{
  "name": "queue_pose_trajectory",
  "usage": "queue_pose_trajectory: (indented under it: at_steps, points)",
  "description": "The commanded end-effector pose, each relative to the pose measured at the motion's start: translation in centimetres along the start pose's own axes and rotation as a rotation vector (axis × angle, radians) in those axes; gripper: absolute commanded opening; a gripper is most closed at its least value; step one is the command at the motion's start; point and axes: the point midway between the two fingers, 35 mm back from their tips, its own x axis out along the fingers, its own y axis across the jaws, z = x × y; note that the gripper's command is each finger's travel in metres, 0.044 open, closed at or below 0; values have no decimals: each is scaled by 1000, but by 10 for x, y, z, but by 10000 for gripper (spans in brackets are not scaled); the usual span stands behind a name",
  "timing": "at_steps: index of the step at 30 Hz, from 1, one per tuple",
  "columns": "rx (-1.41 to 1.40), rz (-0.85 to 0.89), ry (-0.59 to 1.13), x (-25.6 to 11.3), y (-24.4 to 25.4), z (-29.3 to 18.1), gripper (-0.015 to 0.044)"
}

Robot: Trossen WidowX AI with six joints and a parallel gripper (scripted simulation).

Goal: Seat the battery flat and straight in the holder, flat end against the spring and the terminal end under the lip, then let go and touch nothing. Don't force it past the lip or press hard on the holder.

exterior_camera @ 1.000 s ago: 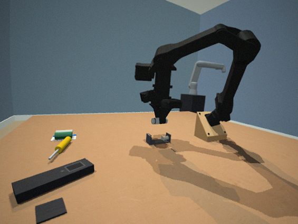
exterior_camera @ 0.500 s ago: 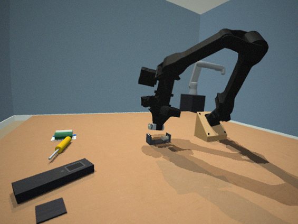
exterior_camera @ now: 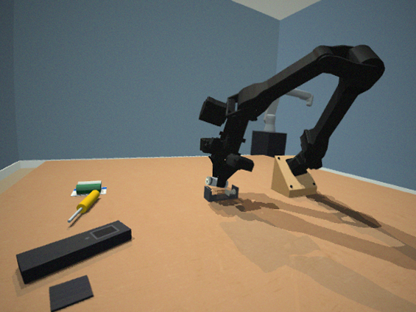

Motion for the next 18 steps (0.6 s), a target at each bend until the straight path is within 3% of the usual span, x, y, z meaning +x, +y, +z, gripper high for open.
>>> queue_pose_trajectory:
  at_steps: [1,18]
  points:
    - [3,0,-17,2,0,-1,83]
    - [9,-12,-109,9,-2,-5,83]
